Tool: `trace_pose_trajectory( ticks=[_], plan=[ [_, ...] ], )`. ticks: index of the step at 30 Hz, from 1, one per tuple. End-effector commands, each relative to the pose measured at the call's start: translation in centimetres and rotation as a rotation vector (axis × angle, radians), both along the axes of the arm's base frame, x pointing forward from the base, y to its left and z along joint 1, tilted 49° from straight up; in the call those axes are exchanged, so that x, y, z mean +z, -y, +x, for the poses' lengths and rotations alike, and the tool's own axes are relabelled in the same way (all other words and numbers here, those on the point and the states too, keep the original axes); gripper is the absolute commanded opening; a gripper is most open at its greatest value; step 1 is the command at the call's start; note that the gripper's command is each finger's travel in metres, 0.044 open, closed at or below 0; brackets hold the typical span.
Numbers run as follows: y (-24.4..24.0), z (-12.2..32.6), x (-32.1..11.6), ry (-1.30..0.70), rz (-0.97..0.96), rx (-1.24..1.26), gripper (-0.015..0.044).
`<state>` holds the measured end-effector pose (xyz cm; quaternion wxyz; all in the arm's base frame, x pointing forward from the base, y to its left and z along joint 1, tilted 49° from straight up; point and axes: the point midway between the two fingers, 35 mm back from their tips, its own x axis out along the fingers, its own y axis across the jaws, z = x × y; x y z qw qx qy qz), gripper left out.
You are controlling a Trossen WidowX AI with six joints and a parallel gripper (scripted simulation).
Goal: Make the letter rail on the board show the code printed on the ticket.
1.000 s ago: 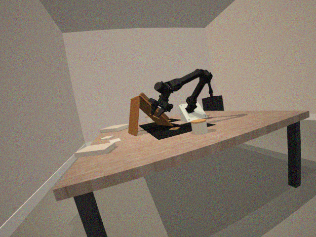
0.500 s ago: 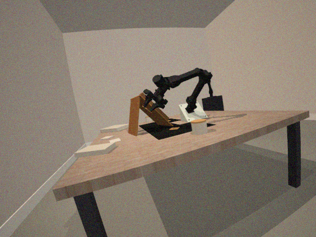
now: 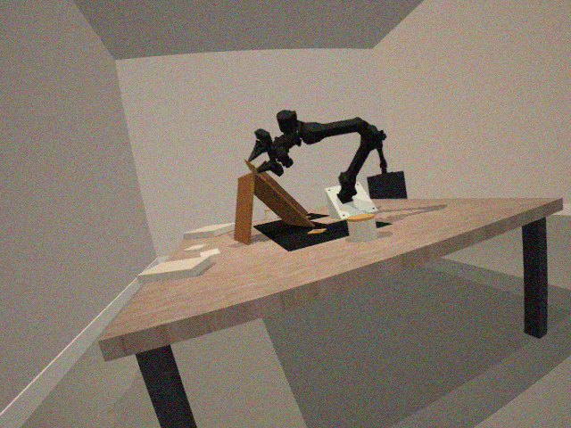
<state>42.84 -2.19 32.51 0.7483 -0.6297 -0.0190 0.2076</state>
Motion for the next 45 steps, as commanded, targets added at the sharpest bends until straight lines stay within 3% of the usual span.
trace_pose_trajectory(
  ticks=[1,26,32,39,45],
  plan=[
    [1.6,0.3,1.1,0.042,-0.022,-0.005,0.0],
    [15.7,0.0,-9.7,-0.27,0.311,-0.176,0.0],
    [18.0,-0.6,-12.9,-0.353,0.444,-0.215,0.0],
    [19.3,-0.7,-14.4,-0.355,0.389,-0.255,0.0],
    [20.4,-1.2,-17.3,-0.43,0.504,-0.278,0.0]
  ],
)
